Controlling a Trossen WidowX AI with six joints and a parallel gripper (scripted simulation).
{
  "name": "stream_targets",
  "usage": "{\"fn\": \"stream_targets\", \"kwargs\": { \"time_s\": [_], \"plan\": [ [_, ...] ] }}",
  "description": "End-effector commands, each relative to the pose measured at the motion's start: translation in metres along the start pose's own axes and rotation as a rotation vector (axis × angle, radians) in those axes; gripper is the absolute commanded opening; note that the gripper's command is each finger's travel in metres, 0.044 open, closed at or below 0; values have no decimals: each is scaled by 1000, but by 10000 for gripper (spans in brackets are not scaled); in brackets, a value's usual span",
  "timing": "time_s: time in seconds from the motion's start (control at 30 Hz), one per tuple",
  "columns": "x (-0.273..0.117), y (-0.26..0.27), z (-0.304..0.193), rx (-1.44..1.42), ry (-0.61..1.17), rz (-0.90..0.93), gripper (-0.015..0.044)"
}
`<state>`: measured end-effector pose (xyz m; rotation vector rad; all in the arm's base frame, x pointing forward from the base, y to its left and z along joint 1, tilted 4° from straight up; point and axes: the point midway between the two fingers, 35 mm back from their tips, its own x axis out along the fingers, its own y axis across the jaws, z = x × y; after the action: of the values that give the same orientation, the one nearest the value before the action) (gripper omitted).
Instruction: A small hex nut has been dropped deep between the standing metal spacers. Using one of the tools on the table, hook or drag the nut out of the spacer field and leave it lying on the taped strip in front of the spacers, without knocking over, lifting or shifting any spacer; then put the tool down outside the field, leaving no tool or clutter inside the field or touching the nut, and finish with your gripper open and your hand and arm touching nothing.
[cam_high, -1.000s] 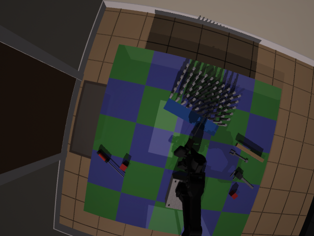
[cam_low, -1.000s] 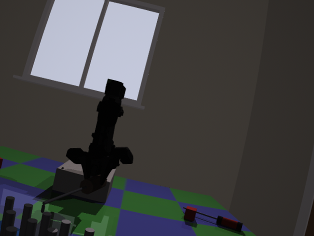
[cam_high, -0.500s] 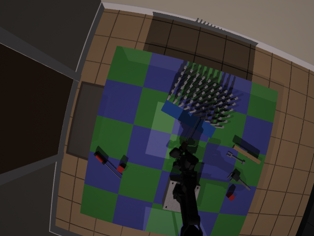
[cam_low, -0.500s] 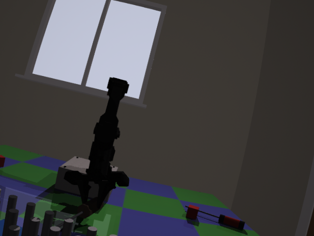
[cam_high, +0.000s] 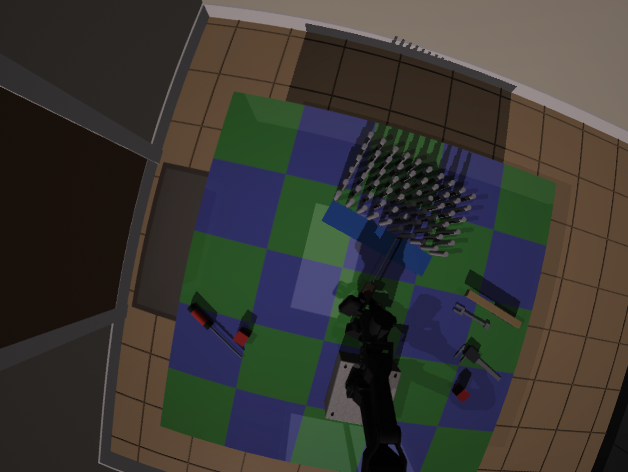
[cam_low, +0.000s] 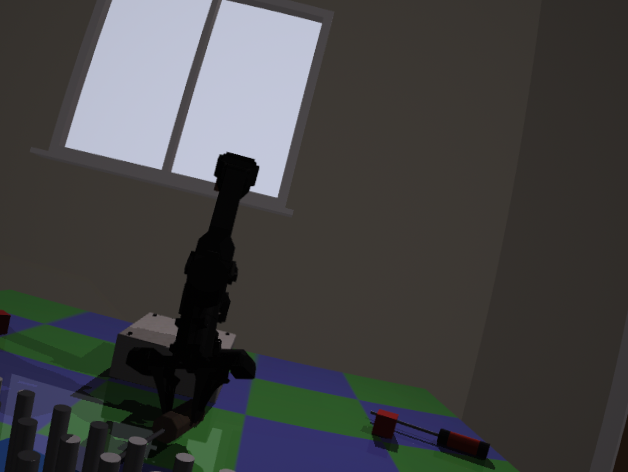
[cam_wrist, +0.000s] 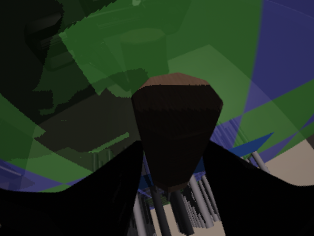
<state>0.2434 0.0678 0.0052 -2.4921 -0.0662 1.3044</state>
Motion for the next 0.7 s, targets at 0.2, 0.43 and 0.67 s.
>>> {"fn": "stream_targets", "kwargs": {
  "time_s": [0.2, 0.43, 0.67],
  "plan": [
    [2, -2, -8, -7, 9, -9, 0],
    [4, -3, -11, -7, 9, -9, 0],
    [6, -3, -15, -8, 9, -9, 0]
  ]
}}
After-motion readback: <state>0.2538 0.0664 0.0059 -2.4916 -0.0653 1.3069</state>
